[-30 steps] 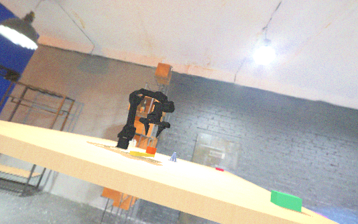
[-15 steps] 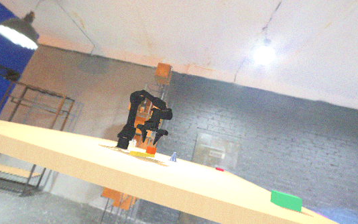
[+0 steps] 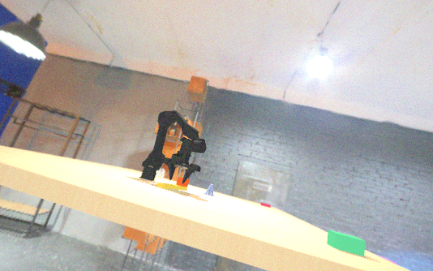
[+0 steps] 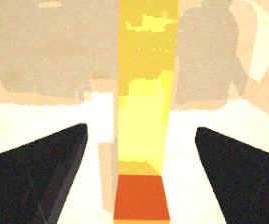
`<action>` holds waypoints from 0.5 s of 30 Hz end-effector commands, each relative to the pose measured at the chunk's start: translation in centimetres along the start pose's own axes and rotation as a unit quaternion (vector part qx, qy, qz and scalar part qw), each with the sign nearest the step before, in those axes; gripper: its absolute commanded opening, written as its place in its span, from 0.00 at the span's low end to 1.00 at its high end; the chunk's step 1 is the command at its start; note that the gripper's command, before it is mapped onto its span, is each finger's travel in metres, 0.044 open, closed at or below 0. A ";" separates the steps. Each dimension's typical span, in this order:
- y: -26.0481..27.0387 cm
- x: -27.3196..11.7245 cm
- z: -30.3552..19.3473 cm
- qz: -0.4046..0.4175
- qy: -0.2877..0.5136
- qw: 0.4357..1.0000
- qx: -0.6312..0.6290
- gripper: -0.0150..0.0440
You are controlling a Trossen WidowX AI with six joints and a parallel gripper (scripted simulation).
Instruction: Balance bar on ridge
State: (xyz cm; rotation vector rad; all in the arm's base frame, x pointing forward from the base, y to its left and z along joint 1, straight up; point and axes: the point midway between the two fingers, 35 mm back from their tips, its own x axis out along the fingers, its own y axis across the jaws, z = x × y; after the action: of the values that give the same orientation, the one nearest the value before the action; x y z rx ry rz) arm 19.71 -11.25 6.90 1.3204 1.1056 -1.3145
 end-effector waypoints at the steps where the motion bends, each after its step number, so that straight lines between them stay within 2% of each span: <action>1: -0.1 0.7 -0.1 -0.002 0.004 1.000 -0.002 0.79; 15: -0.1 2.5 -0.1 -0.002 0.004 1.000 -0.002 0.79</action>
State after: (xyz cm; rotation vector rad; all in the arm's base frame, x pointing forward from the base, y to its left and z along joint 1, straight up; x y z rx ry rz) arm 19.68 -11.23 4.80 1.3203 1.1069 -1.3152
